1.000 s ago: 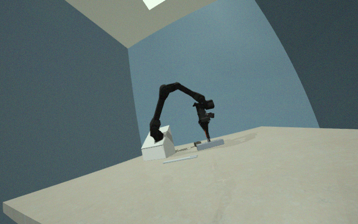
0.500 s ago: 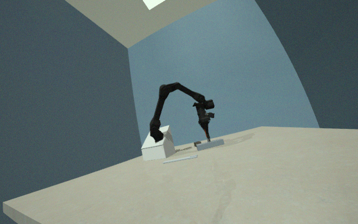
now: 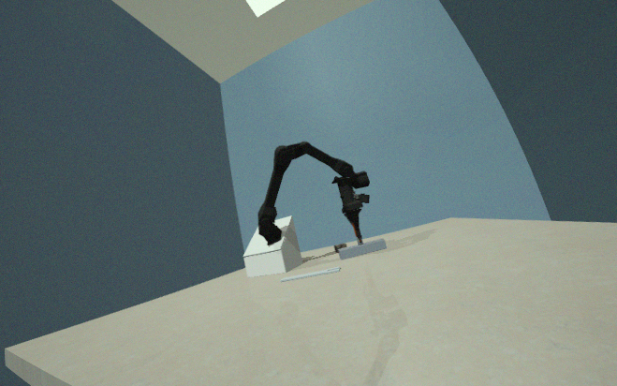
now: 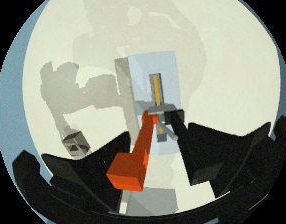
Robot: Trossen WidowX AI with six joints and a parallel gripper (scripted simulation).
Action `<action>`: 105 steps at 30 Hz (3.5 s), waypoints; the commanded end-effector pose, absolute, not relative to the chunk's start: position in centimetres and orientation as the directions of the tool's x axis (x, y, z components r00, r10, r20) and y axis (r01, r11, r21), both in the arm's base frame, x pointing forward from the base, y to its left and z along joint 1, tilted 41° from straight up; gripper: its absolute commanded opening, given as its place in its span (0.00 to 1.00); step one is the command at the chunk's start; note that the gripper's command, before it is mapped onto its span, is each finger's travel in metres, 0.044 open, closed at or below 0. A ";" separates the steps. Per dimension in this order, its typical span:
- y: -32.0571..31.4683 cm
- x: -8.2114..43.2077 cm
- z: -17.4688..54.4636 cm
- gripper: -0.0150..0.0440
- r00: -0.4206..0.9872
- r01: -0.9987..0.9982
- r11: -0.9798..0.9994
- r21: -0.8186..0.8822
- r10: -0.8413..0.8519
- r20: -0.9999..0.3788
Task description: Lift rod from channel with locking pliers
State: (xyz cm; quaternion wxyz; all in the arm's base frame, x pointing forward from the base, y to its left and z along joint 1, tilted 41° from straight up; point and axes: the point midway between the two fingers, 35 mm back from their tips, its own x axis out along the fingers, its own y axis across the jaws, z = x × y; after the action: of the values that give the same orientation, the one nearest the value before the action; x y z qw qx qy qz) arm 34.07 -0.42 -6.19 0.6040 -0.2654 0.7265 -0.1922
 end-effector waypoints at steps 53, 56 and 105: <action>-1.1 34.2 -5.9 0.63 -0.131 -0.152 0.783 -0.604 -0.621 -0.773; -1.1 34.2 -5.9 0.50 -0.131 -0.152 0.783 -0.604 -0.621 -0.773; 1.1 35.2 -2.0 0.43 -0.092 -0.149 0.794 -0.589 -0.604 -0.792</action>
State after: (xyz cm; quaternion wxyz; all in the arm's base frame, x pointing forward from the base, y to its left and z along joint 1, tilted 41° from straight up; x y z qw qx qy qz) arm 34.86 0.60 -2.46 0.6103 -0.2585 0.7250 -0.1874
